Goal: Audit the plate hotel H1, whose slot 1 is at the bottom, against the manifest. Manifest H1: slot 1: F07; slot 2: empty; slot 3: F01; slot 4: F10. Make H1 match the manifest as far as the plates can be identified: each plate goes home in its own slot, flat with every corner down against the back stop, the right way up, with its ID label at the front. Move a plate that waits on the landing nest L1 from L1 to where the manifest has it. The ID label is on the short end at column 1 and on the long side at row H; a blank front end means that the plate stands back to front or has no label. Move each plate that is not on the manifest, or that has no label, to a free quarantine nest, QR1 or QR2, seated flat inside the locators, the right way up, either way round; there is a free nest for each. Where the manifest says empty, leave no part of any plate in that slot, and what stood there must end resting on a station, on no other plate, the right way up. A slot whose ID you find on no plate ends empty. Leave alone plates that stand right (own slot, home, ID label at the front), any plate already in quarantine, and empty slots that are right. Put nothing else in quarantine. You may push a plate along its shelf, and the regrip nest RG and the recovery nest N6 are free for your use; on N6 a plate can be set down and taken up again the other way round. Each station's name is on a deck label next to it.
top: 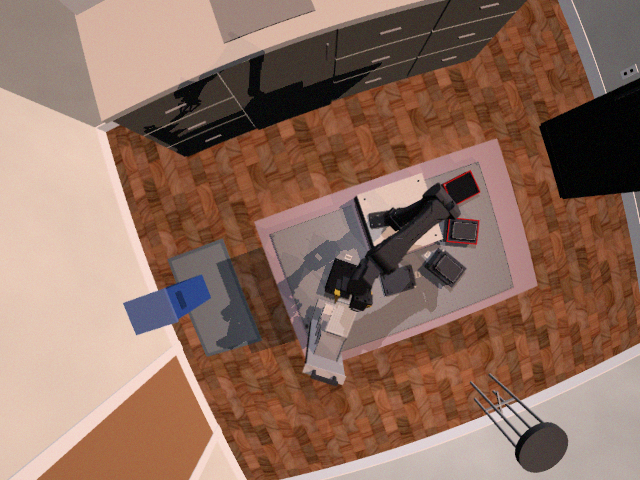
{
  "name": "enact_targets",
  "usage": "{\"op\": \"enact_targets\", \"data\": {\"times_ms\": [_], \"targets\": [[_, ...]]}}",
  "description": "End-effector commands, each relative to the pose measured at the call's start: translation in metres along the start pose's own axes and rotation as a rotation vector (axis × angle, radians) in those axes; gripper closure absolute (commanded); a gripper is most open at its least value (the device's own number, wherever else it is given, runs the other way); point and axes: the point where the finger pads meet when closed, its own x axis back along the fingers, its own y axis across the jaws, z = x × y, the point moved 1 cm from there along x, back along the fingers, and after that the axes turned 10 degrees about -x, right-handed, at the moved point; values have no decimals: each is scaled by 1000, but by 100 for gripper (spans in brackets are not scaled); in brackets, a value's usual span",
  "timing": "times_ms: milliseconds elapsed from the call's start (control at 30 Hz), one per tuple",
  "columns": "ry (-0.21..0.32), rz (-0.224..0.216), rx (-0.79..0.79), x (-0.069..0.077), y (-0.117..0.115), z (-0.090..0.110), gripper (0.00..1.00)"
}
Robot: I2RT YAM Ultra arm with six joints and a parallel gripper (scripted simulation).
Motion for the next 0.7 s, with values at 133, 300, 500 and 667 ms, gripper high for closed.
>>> {"op": "enact_targets", "data": {"times_ms": [133,300,500,667], "targets": [[-25,1,6,-3,1,-11,14],[-25,1,6,-7,2,-14,14],[-26,1,6,-10,2,-16,14],[-26,1,6,-10,2,-15,14]]}}
